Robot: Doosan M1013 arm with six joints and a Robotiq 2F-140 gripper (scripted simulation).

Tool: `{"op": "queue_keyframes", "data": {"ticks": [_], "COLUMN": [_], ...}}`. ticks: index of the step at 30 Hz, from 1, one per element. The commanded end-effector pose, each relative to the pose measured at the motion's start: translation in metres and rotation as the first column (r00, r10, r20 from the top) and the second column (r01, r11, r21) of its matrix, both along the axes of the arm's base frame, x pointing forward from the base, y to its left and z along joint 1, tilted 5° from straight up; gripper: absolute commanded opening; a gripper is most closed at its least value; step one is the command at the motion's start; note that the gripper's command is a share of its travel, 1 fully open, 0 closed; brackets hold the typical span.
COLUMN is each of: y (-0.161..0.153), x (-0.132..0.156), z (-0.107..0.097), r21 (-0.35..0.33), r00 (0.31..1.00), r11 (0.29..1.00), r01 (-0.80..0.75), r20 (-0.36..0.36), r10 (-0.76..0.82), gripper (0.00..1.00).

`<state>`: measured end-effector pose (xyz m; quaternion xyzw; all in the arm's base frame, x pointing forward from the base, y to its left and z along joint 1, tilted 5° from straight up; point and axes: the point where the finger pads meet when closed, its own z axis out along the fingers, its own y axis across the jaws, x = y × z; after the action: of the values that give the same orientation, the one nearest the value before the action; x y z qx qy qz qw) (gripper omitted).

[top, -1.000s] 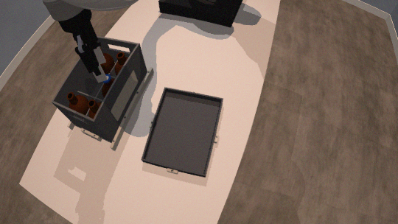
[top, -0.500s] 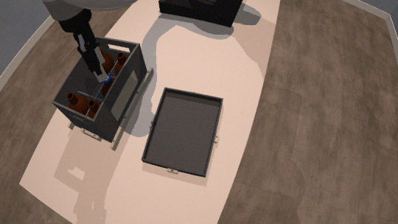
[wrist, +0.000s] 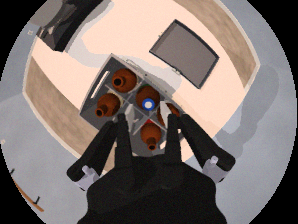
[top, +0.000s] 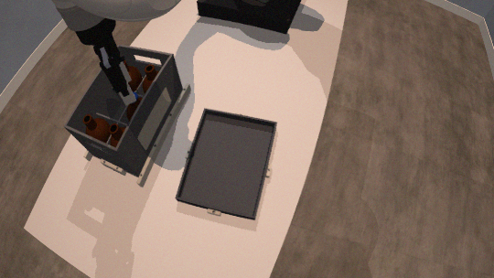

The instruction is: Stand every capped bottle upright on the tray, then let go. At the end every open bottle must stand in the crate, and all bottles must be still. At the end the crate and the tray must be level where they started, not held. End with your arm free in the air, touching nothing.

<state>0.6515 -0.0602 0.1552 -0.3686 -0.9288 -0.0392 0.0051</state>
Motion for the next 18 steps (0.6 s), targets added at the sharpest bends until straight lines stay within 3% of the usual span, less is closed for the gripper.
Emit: {"op": "queue_keyframes", "data": {"ticks": [1,18], "y": [0.0005,0.0011], "x": [0.0001,0.0003], "z": [-0.0075,-0.0162], "r21": [0.0,0.0], "r00": [1.0,1.0], "r11": [1.0,1.0], "r01": [-0.003,-0.006], "r20": [0.0,0.001], "r10": [0.003,0.006], "gripper": [0.38,0.38]}}
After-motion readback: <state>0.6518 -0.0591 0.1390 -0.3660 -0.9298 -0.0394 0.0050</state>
